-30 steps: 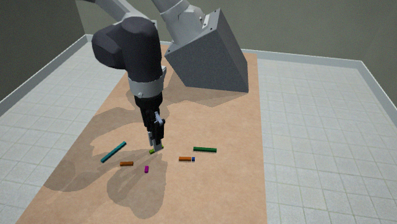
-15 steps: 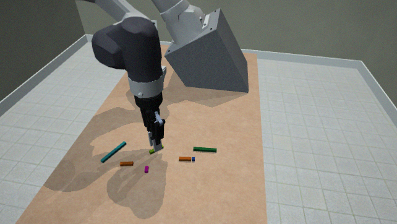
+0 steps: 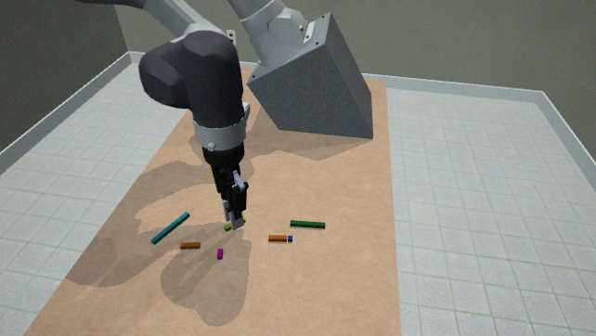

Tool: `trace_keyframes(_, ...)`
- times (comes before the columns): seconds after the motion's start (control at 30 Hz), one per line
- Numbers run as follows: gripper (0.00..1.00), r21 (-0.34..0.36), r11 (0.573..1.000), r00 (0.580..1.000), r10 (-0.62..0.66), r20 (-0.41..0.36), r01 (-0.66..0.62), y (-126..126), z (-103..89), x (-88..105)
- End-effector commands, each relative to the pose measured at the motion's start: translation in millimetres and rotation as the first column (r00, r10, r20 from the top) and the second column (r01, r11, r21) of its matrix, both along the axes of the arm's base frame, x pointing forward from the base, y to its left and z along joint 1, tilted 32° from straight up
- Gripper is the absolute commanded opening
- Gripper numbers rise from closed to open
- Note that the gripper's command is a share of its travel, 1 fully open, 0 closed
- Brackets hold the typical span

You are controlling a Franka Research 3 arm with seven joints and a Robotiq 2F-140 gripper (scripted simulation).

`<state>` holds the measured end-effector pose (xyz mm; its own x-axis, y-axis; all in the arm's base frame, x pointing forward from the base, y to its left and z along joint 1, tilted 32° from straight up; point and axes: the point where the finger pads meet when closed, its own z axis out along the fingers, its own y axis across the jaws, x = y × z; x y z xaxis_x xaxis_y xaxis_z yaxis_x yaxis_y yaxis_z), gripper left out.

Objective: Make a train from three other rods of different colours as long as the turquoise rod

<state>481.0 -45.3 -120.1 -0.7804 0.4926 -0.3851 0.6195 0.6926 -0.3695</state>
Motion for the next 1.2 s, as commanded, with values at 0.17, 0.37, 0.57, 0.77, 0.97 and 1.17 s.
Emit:
trace_keyframes(0.17,0.15,0.003,1.000,1.000,-0.005,0.007,0.005,-4.4,-6.7,2.1)
trace_keyframes(0.37,0.15,0.003,1.000,1.000,-0.005,0.007,0.005,-5.1,-7.9,2.3)
trace_keyframes(0.57,0.15,0.003,1.000,1.000,-0.005,0.007,0.005,-5.1,-7.9,2.3)
trace_keyframes(0.77,0.15,0.003,1.000,1.000,-0.005,0.007,0.005,-5.1,-7.9,2.3)
trace_keyframes(0.97,0.15,0.003,1.000,1.000,-0.005,0.007,0.005,-5.1,-7.9,2.3)
trace_keyframes(1.17,0.15,0.003,1.000,1.000,-0.005,0.007,0.005,-5.1,-7.9,2.3)
